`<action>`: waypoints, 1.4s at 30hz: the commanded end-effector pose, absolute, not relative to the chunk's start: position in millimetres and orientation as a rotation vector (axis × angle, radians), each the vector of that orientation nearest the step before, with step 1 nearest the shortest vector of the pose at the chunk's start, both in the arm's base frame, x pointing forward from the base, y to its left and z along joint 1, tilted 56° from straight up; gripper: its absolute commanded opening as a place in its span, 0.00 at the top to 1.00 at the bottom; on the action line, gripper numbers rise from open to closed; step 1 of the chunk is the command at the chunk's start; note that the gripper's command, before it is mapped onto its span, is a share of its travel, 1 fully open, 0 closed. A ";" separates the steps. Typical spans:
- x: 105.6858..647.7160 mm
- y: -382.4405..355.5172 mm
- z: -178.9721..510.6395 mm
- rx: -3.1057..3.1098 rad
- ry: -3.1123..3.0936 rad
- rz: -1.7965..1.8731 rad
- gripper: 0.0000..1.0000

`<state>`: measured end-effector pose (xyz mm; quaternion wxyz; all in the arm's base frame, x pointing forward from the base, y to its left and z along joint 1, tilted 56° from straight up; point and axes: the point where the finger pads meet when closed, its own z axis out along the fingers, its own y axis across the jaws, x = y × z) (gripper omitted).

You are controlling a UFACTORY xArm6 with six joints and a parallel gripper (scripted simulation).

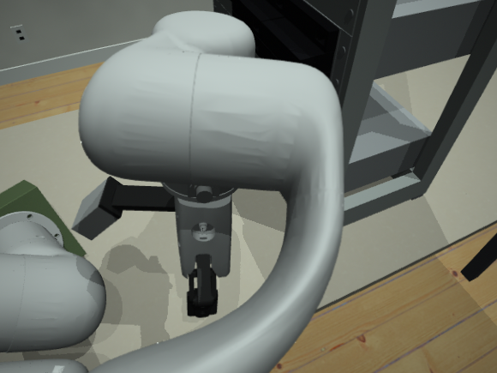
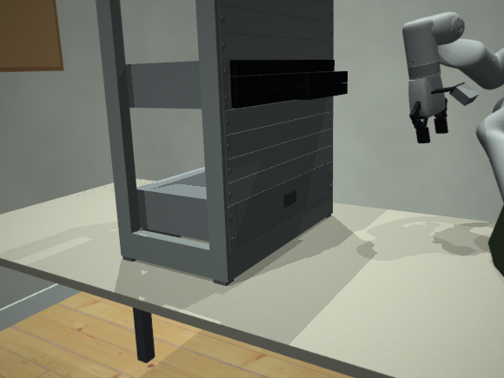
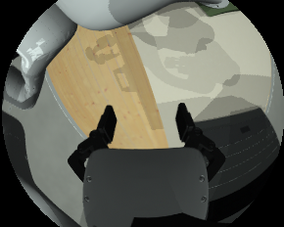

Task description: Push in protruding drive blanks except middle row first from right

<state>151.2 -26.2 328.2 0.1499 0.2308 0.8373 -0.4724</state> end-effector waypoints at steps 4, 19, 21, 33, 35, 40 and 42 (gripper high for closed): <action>151.4 -25.8 328.4 0.663 2.406 -1.356 0.00; 151.4 -25.8 328.4 0.663 2.406 -1.356 0.00; 151.4 -25.8 328.4 0.663 2.406 -1.356 0.00; 153.2 -24.3 327.9 0.635 2.403 -1.367 0.00; 154.1 -23.5 327.7 0.620 2.401 -1.373 0.00; 156.0 -21.7 327.1 0.590 2.397 -1.386 0.00; 157.6 -20.2 326.6 0.564 2.394 -1.396 0.00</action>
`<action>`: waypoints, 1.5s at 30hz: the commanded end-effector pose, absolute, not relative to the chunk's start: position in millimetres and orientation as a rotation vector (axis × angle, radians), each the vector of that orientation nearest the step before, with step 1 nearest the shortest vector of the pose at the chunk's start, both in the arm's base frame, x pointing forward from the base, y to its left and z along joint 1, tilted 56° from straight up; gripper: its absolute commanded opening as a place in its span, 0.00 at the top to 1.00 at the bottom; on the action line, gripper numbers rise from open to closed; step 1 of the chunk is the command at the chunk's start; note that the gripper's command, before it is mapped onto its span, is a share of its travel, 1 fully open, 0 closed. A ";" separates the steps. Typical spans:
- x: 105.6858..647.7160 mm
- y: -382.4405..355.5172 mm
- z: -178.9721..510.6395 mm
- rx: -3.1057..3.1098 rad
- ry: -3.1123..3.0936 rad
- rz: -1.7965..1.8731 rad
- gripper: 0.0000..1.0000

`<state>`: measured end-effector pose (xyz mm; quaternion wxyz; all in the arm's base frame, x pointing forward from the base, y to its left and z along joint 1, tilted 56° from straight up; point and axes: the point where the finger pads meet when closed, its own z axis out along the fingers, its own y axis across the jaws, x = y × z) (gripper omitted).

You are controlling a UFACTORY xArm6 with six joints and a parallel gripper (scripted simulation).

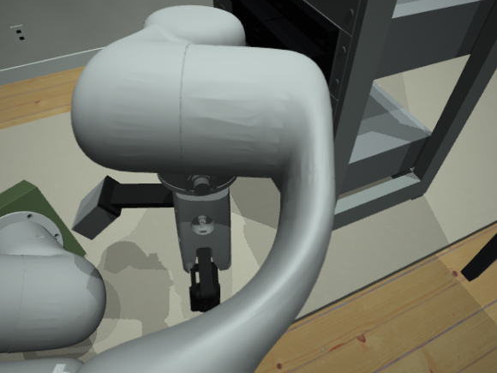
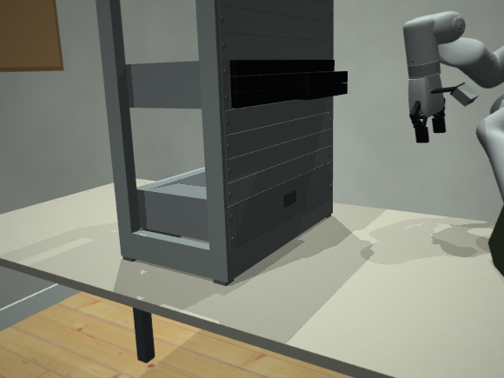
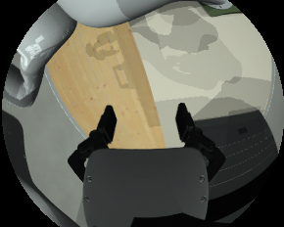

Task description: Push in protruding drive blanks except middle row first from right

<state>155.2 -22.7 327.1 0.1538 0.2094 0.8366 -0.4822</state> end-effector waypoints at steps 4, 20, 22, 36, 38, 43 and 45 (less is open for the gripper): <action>161.7 -16.2 325.4 0.497 2.383 -1.422 0.00; 182.5 10.3 317.5 0.112 2.284 -1.566 0.00; 185.9 15.9 315.8 0.041 2.258 -1.592 0.00; 203.4 59.3 302.5 -0.432 2.018 -1.752 0.00; 205.4 67.8 299.8 -0.511 1.963 -1.778 0.00; 208.4 88.6 292.6 -0.693 1.821 -1.836 0.00; 209.0 97.2 289.5 -0.762 1.760 -1.858 0.00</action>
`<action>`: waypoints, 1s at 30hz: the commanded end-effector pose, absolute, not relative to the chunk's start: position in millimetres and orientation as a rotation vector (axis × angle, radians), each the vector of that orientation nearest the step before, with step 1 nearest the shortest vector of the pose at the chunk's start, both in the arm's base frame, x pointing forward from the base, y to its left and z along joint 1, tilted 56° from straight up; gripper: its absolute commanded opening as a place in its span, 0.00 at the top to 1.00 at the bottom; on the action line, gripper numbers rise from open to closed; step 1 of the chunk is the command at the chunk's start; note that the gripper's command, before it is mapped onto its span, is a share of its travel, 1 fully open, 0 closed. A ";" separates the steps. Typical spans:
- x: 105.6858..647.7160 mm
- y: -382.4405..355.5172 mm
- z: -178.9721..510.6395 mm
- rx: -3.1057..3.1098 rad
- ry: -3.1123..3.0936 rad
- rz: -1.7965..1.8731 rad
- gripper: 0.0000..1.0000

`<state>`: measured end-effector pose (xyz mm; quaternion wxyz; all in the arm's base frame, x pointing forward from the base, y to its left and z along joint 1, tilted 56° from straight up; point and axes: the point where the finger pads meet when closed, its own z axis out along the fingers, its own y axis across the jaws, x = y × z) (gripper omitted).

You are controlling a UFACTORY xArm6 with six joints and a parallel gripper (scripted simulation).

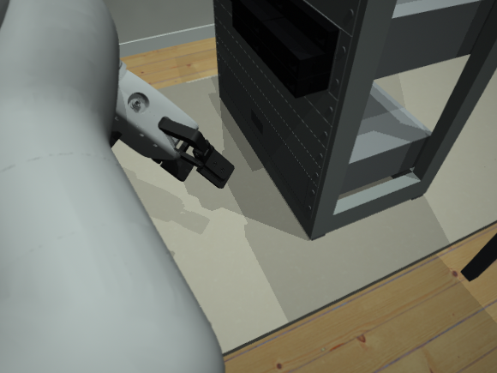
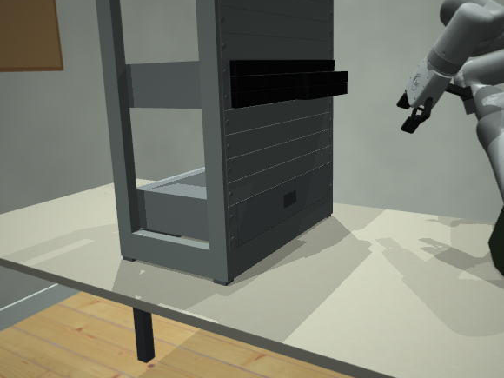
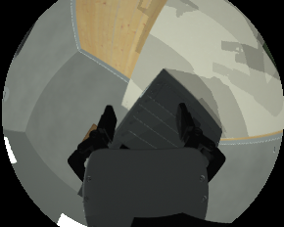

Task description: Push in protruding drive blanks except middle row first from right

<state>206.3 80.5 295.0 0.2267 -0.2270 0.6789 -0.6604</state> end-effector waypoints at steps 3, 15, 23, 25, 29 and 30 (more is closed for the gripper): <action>209.1 101.8 287.8 -0.799 1.725 -1.869 0.00; 202.8 154.2 265.4 -1.158 1.286 -1.982 0.00; 195.6 176.4 253.7 -1.283 1.067 -2.023 0.00; 192.9 182.8 249.9 -1.317 0.998 -2.034 0.00; 187.4 194.2 242.9 -1.371 0.871 -2.053 0.00; 186.1 196.8 241.2 -1.383 0.841 -2.057 0.00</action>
